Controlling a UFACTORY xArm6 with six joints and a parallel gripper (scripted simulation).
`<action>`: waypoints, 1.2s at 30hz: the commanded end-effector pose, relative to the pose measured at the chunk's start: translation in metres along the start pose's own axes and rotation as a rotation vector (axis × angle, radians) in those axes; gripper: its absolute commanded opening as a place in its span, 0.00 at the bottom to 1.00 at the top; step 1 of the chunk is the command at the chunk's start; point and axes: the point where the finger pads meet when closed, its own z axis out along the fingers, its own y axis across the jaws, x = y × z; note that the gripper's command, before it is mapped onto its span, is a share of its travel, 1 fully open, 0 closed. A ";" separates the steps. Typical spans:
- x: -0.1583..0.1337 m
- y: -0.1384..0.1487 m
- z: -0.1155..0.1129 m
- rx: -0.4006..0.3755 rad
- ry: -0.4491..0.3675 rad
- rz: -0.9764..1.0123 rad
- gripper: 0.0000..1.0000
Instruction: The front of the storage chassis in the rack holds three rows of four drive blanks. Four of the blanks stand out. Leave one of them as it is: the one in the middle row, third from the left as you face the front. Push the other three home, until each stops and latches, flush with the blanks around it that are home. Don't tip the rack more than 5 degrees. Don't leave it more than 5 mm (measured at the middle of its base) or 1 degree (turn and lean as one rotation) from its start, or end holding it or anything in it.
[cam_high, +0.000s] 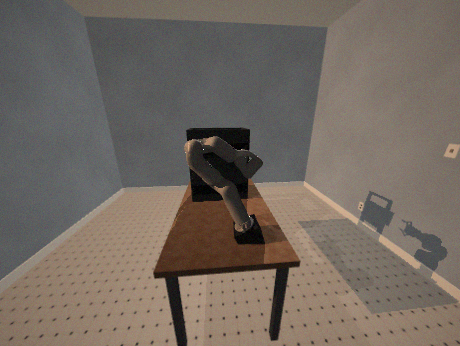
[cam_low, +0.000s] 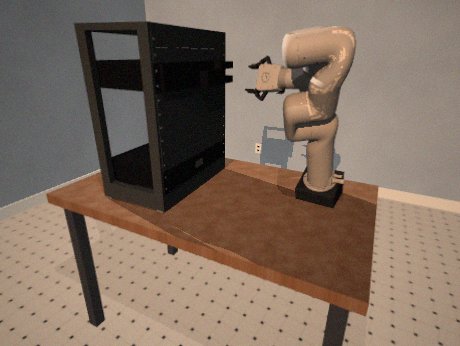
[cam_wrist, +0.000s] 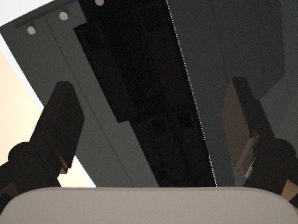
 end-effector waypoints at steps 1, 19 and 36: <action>-0.013 0.000 -0.006 0.001 -0.062 -0.066 1.00; -0.044 0.002 -0.026 0.015 -0.207 -0.217 1.00; -0.056 0.003 -0.036 0.026 -0.264 -0.273 1.00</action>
